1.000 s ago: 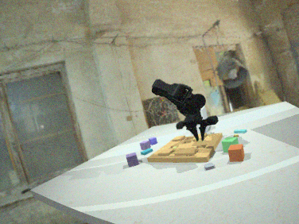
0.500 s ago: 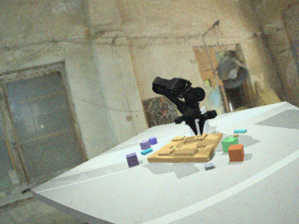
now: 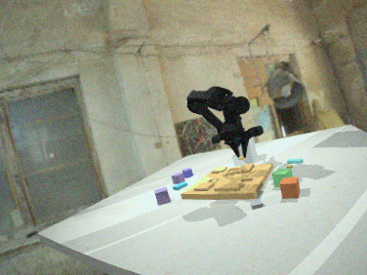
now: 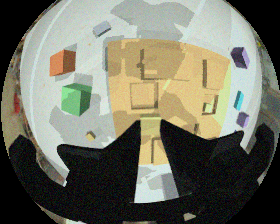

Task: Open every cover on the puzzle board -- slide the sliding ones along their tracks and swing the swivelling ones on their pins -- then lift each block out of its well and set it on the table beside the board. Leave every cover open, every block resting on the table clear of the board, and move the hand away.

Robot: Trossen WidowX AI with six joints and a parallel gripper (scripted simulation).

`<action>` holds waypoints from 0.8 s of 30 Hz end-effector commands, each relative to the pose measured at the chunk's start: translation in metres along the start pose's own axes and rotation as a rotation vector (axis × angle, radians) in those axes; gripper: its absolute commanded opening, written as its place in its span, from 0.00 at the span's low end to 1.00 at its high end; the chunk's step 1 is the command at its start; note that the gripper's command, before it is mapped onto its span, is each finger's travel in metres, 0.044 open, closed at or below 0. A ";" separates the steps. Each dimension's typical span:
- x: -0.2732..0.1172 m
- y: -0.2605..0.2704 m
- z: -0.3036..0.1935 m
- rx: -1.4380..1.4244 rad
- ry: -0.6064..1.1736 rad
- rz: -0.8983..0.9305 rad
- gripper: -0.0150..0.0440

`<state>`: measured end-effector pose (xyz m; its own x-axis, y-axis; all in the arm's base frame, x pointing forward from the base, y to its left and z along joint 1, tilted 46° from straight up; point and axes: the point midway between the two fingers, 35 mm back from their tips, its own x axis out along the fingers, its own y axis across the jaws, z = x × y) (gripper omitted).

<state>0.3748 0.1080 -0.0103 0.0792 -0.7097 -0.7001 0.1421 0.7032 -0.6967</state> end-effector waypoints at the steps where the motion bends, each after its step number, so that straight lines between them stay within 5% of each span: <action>1: -0.001 -0.015 0.003 0.005 0.010 0.004 0.39; 24: -0.008 -0.107 0.009 0.000 0.012 0.021 0.39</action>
<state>0.3712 0.0497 0.0615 0.0746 -0.6906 -0.7193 0.1464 0.7211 -0.6772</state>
